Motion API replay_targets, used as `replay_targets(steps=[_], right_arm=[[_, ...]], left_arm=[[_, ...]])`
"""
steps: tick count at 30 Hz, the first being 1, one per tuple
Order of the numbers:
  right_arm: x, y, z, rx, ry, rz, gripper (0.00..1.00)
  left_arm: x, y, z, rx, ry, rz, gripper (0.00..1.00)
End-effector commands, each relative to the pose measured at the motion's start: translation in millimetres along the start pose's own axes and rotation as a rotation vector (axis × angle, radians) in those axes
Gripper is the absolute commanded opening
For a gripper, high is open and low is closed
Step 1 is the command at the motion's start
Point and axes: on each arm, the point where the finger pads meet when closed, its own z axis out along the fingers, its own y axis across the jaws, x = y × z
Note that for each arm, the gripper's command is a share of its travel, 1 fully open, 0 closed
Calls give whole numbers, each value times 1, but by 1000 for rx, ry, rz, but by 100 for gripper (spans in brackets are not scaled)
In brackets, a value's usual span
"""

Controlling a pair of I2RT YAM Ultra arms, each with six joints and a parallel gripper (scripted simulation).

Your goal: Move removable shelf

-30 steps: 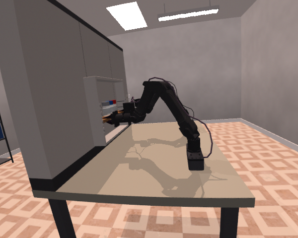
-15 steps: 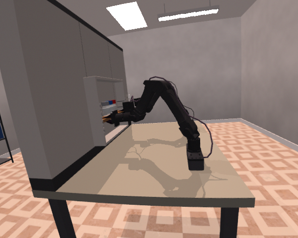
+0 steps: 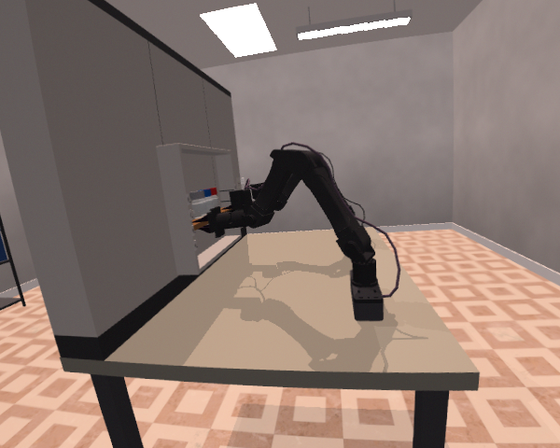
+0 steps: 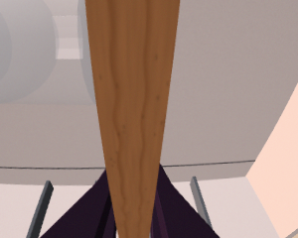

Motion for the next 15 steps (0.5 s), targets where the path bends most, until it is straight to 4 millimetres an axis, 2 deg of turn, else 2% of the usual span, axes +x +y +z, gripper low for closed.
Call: replay_targets(steps=[1,15], right_arm=[[4,-36,2,54,2,10,0],[4,-44,1,54,2,10,0]], left_arm=[[0,36,4,-57,-4,-6,0],[0,44,3,-57,-4,-6,0]])
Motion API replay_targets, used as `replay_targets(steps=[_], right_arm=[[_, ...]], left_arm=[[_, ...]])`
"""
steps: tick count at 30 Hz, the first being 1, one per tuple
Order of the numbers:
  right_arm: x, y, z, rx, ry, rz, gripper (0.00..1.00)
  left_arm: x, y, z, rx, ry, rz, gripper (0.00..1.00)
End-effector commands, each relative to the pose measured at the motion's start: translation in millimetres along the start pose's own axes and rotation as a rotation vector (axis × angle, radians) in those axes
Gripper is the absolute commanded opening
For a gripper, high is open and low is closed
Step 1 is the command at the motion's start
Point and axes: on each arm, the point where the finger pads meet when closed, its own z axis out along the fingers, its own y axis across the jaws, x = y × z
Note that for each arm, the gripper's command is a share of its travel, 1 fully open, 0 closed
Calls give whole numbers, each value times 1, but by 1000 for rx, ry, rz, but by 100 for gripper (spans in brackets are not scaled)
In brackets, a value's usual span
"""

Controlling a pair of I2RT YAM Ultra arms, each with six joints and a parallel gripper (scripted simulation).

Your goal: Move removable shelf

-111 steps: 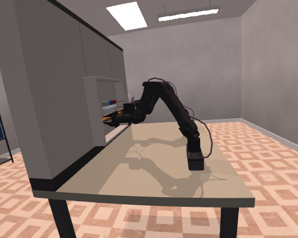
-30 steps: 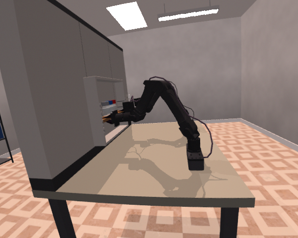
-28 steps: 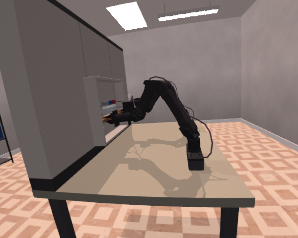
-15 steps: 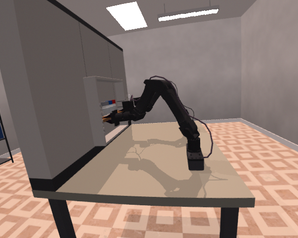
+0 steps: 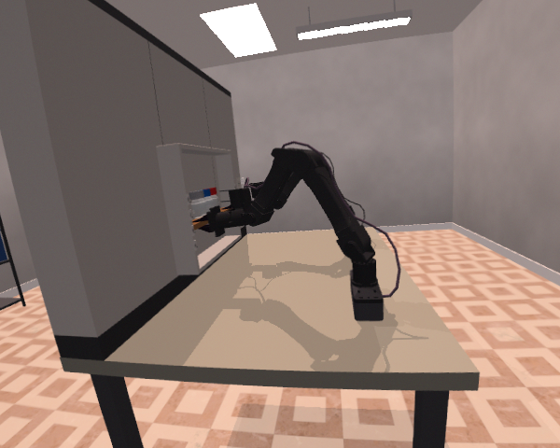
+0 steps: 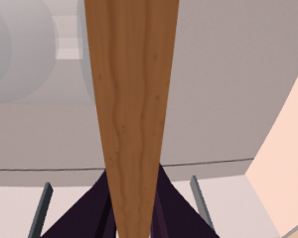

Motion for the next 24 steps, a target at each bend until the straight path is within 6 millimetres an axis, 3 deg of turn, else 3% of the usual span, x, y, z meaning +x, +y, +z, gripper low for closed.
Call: replay_targets(steps=[1,24], right_arm=[[4,-44,0,75,2,12,0],[4,-56,-1,75,2,12,0]], left_arm=[[0,44,2,-77,-4,-8,0],[0,56,1,-77,-4,-8,0]])
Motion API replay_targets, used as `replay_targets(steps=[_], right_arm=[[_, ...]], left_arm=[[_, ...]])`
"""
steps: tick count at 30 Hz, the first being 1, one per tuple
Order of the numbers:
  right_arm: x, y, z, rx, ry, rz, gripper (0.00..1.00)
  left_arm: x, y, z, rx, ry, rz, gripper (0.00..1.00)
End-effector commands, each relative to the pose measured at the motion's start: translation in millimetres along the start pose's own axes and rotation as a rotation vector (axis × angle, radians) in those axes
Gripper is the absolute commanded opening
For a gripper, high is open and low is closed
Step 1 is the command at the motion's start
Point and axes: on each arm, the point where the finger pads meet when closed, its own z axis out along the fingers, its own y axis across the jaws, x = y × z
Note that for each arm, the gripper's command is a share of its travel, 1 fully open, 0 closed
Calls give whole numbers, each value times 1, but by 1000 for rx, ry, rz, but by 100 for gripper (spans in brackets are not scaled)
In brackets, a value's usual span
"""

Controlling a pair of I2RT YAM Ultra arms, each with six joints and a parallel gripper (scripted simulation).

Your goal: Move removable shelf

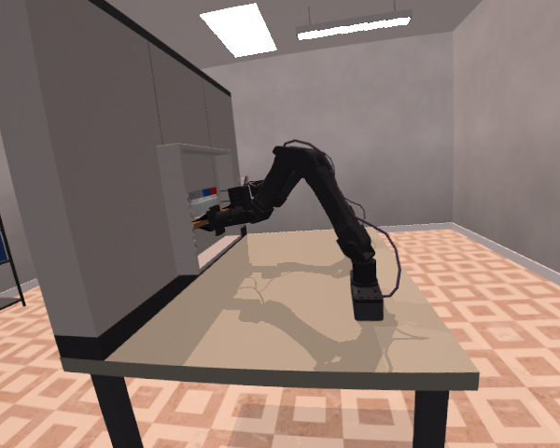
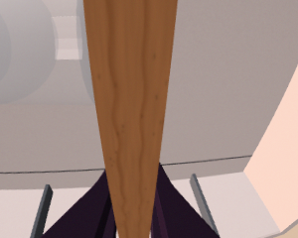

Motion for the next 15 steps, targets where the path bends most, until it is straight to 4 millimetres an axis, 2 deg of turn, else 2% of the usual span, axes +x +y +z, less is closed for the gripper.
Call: replay_targets(steps=[1,15], right_arm=[[5,-56,-2,106,4,15,0],[5,-62,-3,106,4,15,0]], left_arm=[[0,55,0,-107,-2,-11,0],[0,61,0,-107,-2,-11,0]])
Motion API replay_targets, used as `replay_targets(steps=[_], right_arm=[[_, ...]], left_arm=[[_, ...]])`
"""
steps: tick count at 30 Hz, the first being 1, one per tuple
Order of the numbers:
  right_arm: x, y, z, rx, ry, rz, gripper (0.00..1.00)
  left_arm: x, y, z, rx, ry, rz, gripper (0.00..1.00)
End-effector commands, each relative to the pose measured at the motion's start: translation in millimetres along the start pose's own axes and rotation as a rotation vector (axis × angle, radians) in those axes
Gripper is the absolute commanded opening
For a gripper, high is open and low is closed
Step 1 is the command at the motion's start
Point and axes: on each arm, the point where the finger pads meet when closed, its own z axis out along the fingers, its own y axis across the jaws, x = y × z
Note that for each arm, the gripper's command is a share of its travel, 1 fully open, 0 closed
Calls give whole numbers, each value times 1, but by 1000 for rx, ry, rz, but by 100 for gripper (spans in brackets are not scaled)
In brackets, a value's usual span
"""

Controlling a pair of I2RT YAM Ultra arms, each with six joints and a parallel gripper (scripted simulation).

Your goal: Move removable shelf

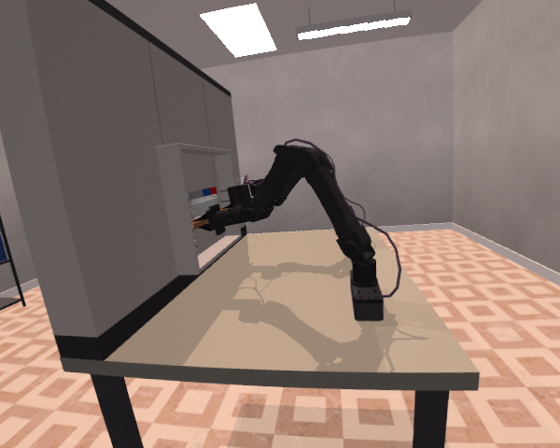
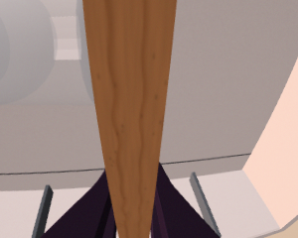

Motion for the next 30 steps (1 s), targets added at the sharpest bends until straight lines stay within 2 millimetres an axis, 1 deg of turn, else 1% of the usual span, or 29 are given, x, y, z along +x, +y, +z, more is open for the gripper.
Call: replay_targets(steps=[1,26,30], right_arm=[[5,-62,-4,124,5,16,0],[5,-72,-5,124,5,16,0],[5,-72,-10,124,5,16,0]], left_arm=[[0,61,-1,-124,-2,-13,0],[0,70,-2,-124,-2,-13,0],[0,71,-7,-124,-2,-13,0]])
